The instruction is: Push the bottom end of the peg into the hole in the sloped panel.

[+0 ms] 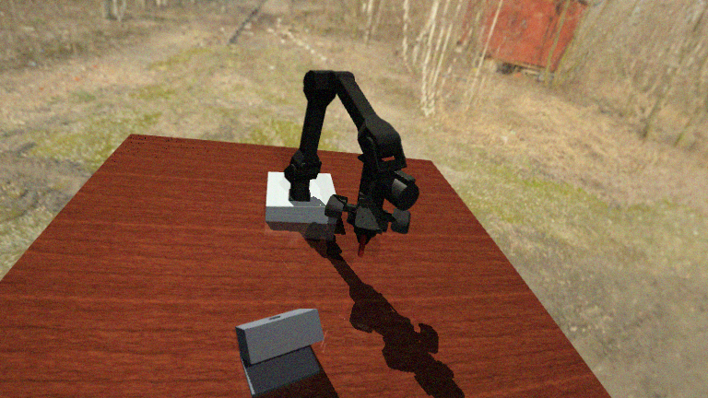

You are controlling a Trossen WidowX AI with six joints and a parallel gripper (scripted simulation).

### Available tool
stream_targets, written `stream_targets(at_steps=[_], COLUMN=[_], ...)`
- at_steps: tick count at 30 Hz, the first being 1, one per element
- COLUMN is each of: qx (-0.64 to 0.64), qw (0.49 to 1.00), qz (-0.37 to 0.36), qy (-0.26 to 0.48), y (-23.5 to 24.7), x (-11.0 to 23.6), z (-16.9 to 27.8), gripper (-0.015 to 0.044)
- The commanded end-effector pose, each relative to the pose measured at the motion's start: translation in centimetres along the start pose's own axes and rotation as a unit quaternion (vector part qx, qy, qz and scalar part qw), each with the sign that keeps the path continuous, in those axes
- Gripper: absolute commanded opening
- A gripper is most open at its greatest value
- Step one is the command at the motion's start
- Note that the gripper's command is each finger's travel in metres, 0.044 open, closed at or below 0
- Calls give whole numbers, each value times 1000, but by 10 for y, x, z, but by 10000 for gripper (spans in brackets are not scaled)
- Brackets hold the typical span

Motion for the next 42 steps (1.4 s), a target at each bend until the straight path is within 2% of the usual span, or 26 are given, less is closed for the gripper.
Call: stream_targets(at_steps=[1,42], qx=[-17,-179], qw=[1000,979], qz=[-7,-100], qy=[2,5], y=[-3,-31], x=[-1,1], z=[-4,-50], gripper=[0,0])
Point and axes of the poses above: the point midway between the two fingers, 35 mm back from their tips, its own x axis back along the fingers, its own y axis across the jaws, z = x × y, the point moved 5 cm from there along x, back along the fingers, and after that the axes turned 9 degrees about -x, right-handed, at the moved point
